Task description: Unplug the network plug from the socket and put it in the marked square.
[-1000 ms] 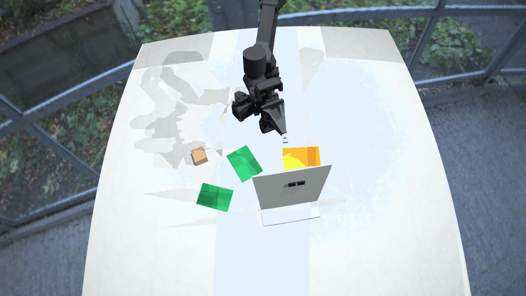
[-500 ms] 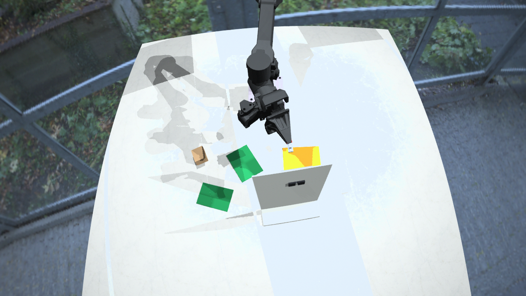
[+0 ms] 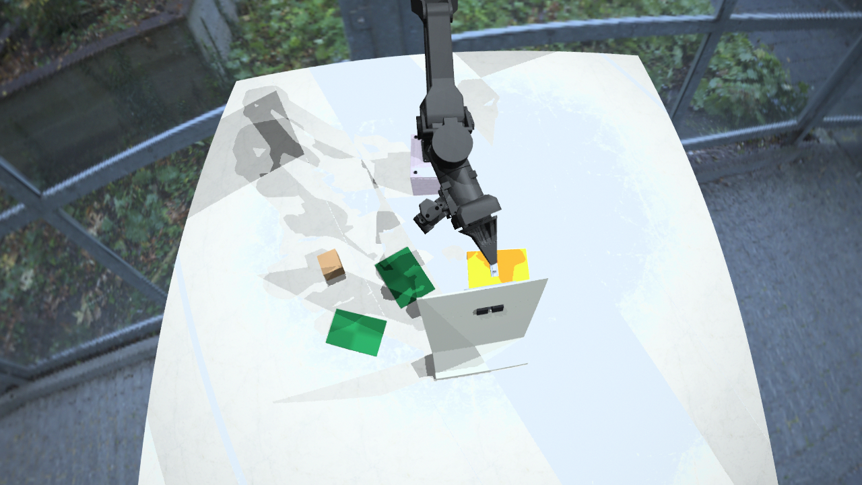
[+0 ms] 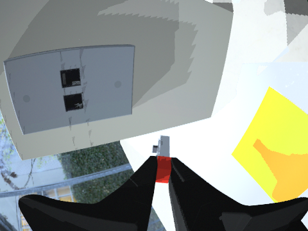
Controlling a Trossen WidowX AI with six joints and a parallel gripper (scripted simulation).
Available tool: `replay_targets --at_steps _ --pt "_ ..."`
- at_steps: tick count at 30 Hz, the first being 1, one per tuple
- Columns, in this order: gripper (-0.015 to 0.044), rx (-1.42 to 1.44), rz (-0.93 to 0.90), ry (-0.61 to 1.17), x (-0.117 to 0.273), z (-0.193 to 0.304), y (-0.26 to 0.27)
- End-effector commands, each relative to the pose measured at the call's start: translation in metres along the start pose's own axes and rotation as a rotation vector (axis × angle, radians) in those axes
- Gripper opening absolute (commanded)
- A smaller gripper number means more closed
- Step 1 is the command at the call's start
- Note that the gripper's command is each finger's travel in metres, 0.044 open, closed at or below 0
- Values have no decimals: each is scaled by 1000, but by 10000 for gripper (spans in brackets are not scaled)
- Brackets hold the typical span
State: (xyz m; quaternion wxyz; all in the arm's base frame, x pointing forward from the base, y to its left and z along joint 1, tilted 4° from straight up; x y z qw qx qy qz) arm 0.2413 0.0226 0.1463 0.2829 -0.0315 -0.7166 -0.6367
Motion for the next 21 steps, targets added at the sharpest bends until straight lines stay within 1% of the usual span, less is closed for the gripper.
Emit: replay_targets --at_steps 1,16,21 --pt "0 15 82 15 -7 8 -2" --pt "0 103 426 63 -22 40 -25" --pt "0 116 460 67 -23 43 -27"
Point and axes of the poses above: the point midway between the two fingers, 35 mm back from their tips, its own x axis back along the fingers, its own y axis across the jaws, z = x × y, the point moved 7 cm from there along x, back along the fingers, and after that the axes turned 14 degrees about x, right-handed, at the moved point
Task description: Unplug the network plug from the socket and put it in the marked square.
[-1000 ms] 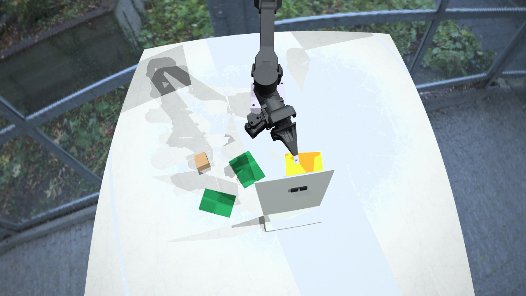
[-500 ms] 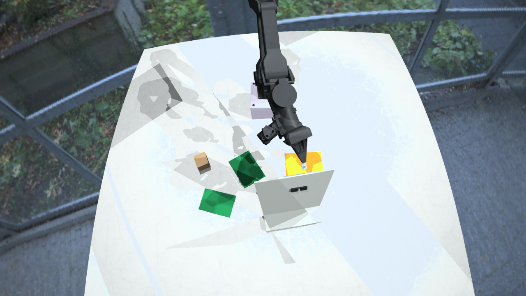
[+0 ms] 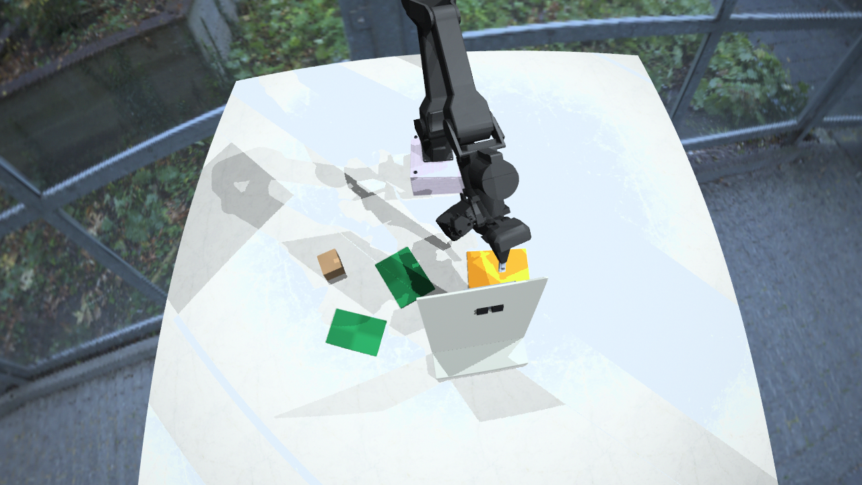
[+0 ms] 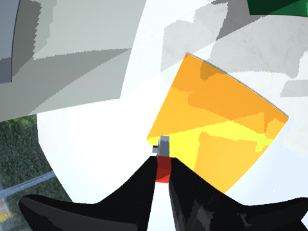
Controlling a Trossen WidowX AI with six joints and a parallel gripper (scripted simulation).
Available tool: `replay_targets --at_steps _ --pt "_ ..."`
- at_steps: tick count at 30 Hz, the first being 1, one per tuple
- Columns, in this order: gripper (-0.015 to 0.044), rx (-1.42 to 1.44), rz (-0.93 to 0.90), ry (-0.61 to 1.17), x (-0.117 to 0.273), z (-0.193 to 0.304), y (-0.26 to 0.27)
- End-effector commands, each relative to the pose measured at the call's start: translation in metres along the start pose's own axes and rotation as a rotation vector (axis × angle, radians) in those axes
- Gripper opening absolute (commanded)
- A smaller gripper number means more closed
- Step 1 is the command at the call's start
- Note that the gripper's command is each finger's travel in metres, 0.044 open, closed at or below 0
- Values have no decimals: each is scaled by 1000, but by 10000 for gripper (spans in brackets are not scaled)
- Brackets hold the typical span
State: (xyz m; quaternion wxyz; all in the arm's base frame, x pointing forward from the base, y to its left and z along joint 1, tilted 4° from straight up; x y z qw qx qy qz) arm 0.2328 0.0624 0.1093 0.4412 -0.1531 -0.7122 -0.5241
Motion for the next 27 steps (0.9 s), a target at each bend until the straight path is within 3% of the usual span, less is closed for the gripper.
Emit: replay_targets --at_steps 1,27 --pt "0 17 17 -4 0 2 2" --pt "0 17 17 -4 -27 5 -13"
Point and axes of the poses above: the point midway between the two fingers, 35 mm back from their tips, its own x axis back along the fingers, its own y axis across the jaws, z = x × y, the point moved 7 cm from there along x, back along the fingers, and after that the axes turned 14 degrees about x, right-handed, at the moved point
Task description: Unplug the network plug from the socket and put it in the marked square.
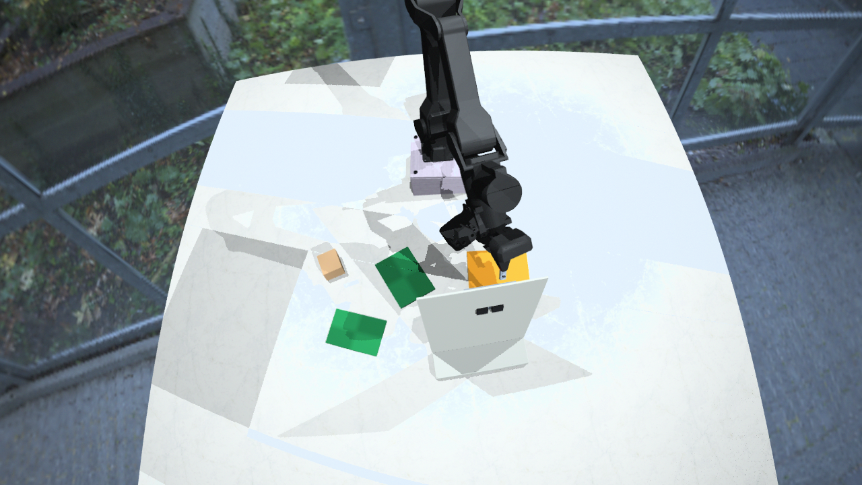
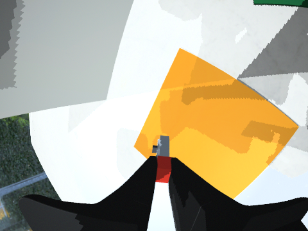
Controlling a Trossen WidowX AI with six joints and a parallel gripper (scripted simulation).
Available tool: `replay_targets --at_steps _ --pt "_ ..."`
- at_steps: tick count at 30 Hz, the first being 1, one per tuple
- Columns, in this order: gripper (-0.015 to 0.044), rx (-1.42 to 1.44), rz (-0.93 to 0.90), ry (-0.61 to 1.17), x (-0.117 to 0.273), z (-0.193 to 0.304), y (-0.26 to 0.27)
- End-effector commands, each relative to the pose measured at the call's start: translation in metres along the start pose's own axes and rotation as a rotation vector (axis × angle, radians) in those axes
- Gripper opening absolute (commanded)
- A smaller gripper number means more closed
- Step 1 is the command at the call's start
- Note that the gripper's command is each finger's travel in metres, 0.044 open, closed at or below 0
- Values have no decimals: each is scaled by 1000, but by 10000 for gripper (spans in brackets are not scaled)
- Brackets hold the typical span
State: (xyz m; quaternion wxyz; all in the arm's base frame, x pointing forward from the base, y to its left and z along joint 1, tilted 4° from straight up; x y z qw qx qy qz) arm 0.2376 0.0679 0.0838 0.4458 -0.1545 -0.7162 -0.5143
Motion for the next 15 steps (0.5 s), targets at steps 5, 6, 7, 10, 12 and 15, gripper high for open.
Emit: replay_targets --at_steps 5,6,7,10,12,15 --pt "0 -1 3 -2 -8 2 -7" --pt "0 -1 3 -2 -9 2 -7" --pt "0 -1 3 -2 -10 2 -8" --pt "0 -1 3 -2 -13 3 -10" --pt "0 -1 3 -2 -14 3 -12" --pt "0 -1 3 -2 -17 3 -14"
Point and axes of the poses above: the point midway between the two fingers, 35 mm back from their tips, its own x axis back along the fingers, its own y axis across the jaws, z = x × y, the point moved 7 cm from there along x, back along the fingers, and after that the axes turned 14 degrees about x, right-handed, at the moved point
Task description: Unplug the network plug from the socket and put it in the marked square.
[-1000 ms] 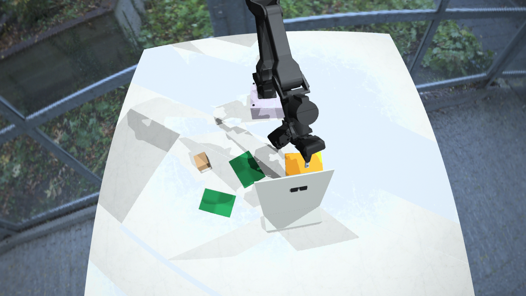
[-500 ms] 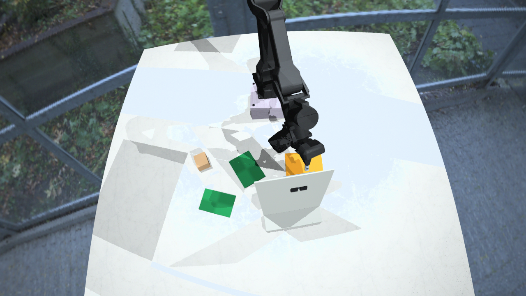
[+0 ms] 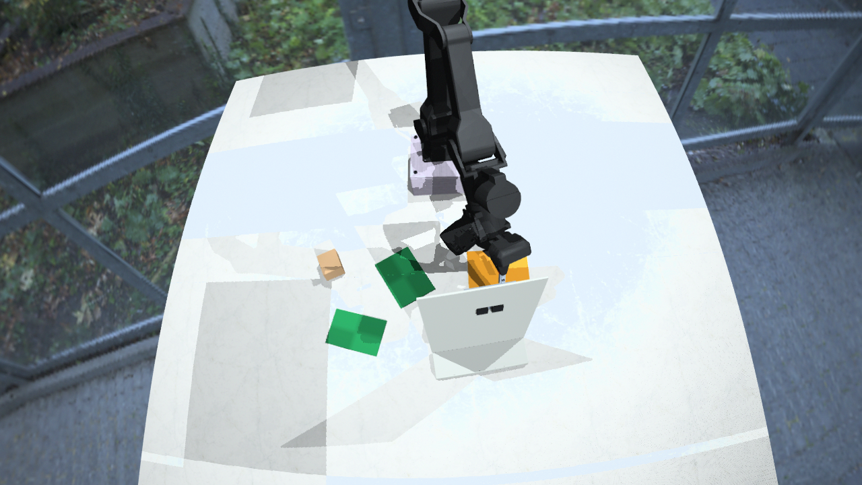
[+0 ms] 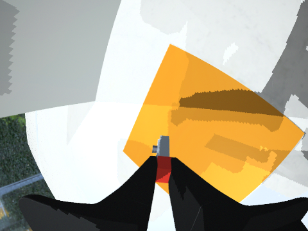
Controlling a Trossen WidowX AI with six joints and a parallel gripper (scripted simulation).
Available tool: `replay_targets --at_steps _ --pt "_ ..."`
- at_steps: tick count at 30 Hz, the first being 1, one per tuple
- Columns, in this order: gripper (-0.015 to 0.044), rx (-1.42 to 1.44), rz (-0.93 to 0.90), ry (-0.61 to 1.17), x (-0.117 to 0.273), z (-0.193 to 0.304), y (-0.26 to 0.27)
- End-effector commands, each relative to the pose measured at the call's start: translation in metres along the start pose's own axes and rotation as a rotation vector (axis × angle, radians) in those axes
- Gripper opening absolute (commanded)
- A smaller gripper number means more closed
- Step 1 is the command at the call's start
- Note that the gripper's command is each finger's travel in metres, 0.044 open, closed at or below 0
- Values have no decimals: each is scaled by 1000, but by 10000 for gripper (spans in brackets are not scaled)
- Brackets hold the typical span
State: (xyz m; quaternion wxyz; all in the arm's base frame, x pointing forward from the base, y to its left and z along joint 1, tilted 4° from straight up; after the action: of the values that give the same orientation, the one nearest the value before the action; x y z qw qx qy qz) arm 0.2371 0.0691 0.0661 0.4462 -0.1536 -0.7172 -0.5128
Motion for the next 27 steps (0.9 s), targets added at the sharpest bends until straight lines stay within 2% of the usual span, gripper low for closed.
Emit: replay_targets --at_steps 1,26,27 --pt "0 -5 3 -2 -4 1 -4" --pt "0 0 3 1 -13 4 -12" --pt "26 0 3 1 -13 4 -12"
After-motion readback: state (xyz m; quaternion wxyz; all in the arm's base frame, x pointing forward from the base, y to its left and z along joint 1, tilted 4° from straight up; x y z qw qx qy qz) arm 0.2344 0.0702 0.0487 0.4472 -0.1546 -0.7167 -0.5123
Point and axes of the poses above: the point midway between the two fingers, 35 mm back from their tips, its own x axis back along the fingers, its own y axis across the jaws, z = x × y, the point moved 7 cm from there along x, back along the fingers, and after that the axes turned 14 degrees about x, right-handed, at the moved point
